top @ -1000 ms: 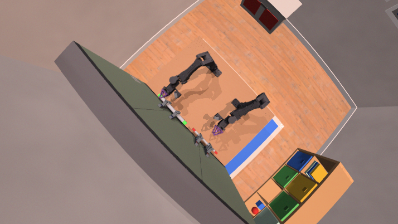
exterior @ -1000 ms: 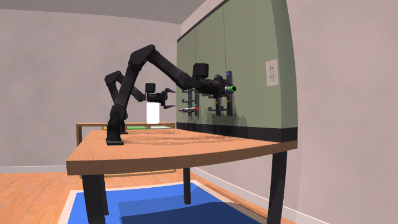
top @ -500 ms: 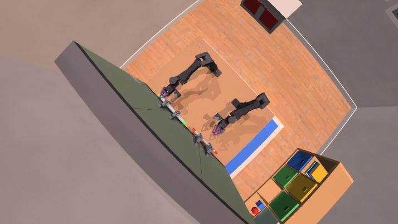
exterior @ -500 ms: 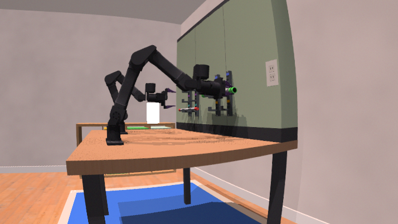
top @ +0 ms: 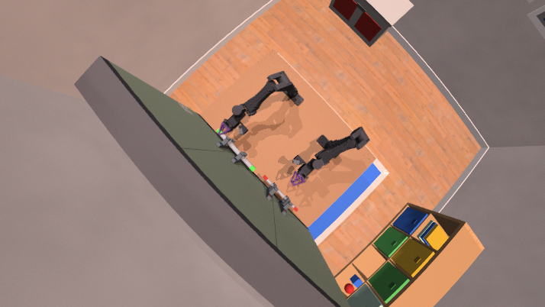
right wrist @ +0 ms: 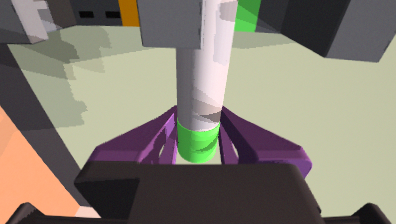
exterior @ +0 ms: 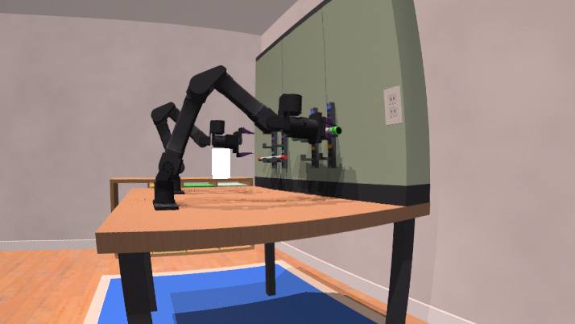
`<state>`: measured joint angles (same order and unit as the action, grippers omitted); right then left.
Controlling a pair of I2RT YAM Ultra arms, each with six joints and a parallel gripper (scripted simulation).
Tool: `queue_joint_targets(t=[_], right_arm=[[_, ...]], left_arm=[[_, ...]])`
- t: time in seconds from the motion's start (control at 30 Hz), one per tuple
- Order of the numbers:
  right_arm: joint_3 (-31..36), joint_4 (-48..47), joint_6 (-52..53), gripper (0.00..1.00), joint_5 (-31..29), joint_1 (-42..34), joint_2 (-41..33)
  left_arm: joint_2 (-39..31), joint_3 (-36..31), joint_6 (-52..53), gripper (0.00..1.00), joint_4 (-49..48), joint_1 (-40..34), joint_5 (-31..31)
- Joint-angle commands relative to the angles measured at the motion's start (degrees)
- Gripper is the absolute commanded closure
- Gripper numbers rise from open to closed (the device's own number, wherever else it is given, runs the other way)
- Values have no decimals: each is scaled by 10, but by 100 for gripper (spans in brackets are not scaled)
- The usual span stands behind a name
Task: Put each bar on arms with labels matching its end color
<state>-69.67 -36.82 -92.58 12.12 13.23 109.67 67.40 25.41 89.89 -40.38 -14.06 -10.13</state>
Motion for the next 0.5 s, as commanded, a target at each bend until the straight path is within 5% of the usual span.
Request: queue_joint_targets(t=[0.0, 0.47], right_arm=[[0, -30, 24, 100, 1, -3, -3], [5, -39, 24, 100, 0, -3, 1]], left_arm=[[-12, 4, 0, 0, -1, 6, 2], [-12, 4, 0, 0, -1, 6, 2]])
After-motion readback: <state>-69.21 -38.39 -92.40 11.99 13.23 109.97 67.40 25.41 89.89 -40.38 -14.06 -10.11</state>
